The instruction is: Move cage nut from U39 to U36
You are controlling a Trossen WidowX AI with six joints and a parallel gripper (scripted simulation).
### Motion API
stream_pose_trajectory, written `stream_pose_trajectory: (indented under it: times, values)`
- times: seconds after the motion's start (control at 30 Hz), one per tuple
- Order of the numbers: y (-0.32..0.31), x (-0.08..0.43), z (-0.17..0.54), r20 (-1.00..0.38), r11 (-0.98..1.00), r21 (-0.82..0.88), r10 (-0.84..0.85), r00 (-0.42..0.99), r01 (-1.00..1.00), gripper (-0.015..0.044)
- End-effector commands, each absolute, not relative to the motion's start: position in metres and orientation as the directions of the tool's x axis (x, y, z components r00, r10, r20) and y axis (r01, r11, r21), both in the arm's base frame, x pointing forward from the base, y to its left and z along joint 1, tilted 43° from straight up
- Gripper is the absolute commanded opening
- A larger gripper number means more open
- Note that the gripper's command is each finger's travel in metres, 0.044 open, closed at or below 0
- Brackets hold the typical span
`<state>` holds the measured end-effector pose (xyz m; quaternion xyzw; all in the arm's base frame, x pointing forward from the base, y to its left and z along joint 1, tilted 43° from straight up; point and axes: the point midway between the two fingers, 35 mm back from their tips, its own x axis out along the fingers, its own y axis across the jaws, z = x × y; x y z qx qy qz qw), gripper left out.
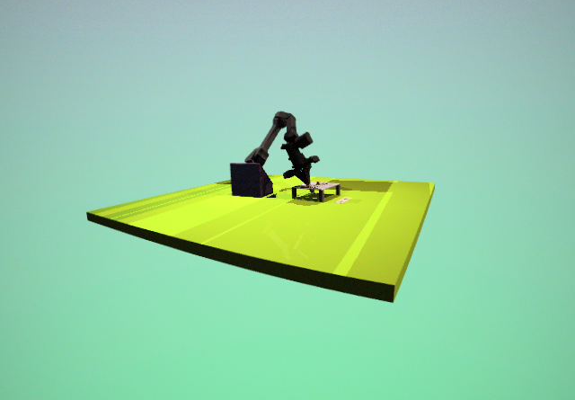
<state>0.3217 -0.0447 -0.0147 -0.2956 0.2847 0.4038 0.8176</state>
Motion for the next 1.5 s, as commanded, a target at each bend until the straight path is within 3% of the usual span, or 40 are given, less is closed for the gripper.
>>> stream_pose_trajectory:
  times: [0.0,1.47]
  values:
    - [-0.0445,0.3212,-0.0162,-0.706,0.496,-0.254,0.492,0.51,-0.83,0.0028]
    - [-0.0458,0.3244,-0.0162,-0.713,0.482,-0.235,0.505,0.487,-0.844,0.0028]
